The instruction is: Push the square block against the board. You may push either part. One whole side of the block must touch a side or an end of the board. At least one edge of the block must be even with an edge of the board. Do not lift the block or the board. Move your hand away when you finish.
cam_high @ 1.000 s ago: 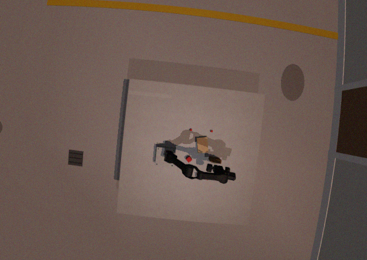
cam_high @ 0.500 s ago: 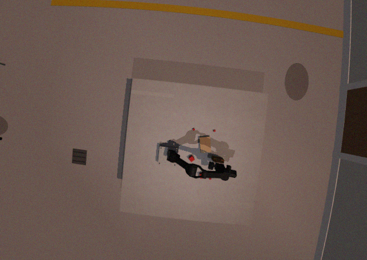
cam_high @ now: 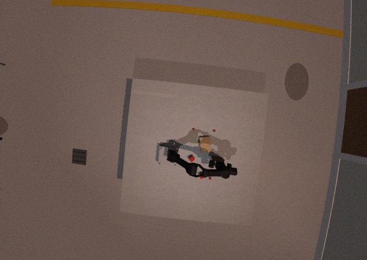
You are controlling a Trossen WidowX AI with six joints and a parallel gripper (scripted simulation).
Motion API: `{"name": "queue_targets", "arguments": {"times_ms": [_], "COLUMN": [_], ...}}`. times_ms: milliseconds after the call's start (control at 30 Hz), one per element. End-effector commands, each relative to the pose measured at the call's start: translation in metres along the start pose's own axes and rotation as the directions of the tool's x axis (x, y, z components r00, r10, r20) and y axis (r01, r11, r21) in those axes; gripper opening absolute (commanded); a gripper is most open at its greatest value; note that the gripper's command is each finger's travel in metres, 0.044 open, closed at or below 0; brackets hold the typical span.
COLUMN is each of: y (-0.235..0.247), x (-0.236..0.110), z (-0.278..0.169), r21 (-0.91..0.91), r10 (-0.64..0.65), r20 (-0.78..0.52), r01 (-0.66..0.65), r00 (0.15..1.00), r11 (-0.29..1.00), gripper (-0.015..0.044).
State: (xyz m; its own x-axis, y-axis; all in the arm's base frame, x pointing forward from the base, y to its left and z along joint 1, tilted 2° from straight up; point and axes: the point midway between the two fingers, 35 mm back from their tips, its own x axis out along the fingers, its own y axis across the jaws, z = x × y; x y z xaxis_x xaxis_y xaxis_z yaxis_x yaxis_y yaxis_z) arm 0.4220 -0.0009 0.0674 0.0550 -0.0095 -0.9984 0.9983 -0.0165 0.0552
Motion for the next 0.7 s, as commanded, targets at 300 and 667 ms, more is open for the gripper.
{"name": "queue_targets", "arguments": {"times_ms": [300,667], "y": [0.001,0.001], "x": [0.000,0.000], "z": [-0.015,-0.028], "r21": [-0.001,-0.001], "r10": [0.003,0.003], "r20": [0.001,0.000], "r01": [-0.003,-0.003], "r00": [1.000,1.000], "r11": [1.000,1.000], "gripper": [0.0000,0.0000]}}
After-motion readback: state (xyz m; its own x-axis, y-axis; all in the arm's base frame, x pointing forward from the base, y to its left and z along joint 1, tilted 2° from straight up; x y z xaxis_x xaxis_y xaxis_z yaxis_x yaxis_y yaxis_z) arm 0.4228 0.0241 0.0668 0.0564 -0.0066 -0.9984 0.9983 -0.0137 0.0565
